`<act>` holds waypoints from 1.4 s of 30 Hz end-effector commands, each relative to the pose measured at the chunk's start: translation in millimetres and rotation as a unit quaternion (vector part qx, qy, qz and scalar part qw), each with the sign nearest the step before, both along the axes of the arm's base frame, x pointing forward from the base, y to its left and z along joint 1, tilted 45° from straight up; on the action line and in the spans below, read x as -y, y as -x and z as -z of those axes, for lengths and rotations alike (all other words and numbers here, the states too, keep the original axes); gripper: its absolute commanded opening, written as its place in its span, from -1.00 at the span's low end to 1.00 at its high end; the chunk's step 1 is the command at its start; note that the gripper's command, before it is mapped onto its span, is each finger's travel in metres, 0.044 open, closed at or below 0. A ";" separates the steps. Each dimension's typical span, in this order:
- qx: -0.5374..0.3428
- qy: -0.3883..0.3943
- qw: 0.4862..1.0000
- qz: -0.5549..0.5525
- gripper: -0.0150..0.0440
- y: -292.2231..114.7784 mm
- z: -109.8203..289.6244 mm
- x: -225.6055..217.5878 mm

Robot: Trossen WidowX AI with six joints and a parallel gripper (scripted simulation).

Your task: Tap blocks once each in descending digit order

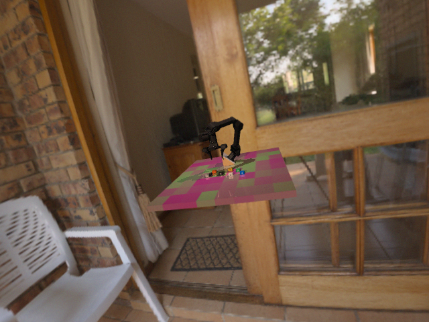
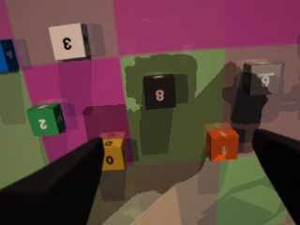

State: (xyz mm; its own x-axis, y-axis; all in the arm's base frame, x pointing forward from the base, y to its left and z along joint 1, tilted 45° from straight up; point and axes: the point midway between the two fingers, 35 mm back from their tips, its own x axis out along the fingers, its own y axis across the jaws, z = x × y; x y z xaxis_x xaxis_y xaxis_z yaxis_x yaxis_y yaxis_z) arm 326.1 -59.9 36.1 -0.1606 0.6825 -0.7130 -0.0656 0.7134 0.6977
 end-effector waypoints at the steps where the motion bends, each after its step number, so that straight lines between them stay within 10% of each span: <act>1: 0.005 -0.001 1.000 -0.015 0.86 6.8 5.8 -0.2; 18: 0.005 -0.002 1.000 -0.015 -0.42 20.6 63.2 -55.6; 42: 0.005 -0.002 1.000 -0.015 -0.42 24.1 78.5 -70.3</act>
State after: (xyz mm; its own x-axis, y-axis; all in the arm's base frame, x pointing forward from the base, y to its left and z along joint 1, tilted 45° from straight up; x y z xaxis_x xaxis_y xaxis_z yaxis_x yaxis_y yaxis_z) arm 305.0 5.1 -37.9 -0.1684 0.6763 -0.7171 -0.1026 0.7115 0.6952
